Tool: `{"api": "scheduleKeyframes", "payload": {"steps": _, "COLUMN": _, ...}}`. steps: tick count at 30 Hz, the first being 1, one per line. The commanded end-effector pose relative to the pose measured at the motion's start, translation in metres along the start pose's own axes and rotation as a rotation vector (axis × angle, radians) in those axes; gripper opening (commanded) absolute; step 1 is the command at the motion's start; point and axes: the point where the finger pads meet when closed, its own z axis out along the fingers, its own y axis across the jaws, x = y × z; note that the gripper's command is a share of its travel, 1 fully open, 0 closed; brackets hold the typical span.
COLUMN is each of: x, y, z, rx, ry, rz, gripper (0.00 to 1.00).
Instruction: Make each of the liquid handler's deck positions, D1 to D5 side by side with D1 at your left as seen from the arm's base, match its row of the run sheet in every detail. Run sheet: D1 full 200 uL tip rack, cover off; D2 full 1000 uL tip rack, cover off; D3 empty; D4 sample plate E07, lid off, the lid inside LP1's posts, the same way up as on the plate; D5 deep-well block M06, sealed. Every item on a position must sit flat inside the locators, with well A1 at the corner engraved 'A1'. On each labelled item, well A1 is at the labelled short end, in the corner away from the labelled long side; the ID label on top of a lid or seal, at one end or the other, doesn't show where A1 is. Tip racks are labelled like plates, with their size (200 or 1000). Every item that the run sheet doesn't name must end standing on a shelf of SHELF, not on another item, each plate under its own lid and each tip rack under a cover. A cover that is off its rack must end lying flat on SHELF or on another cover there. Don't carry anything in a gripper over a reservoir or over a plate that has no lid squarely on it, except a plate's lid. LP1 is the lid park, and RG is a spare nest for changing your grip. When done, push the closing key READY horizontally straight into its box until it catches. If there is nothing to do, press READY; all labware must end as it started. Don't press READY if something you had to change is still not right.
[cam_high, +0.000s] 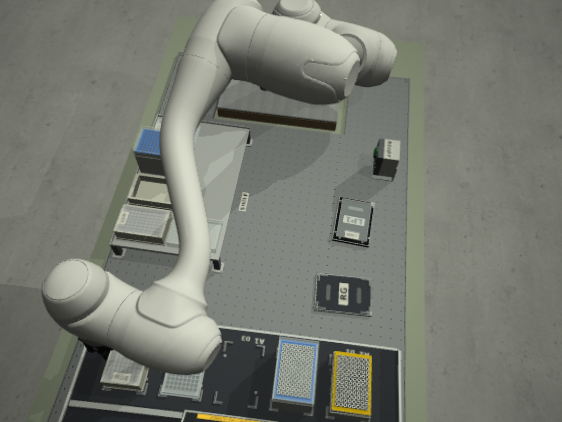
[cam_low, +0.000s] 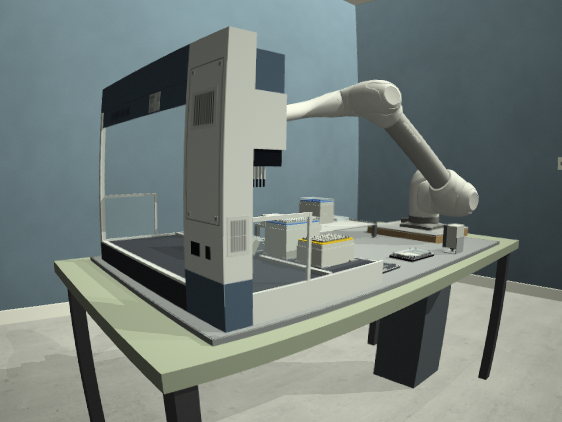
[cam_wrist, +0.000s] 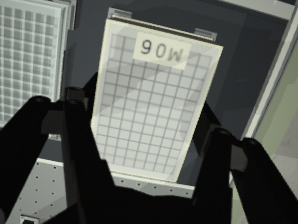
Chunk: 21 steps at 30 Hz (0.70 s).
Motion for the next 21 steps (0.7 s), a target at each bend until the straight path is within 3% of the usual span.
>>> {"api": "scheduleKeyframes", "payload": {"steps": 1, "x": 0.0005, "y": 0.0, "z": -0.001, "rx": 0.0, "ry": 0.002, "rz": 0.0, "gripper": 0.1}}
{"api": "scheduleKeyframes", "payload": {"steps": 21, "x": 0.0005, "y": 0.0, "z": 0.0049, "rx": 0.0, "ry": 0.002, "rz": 0.0, "gripper": 0.1}}
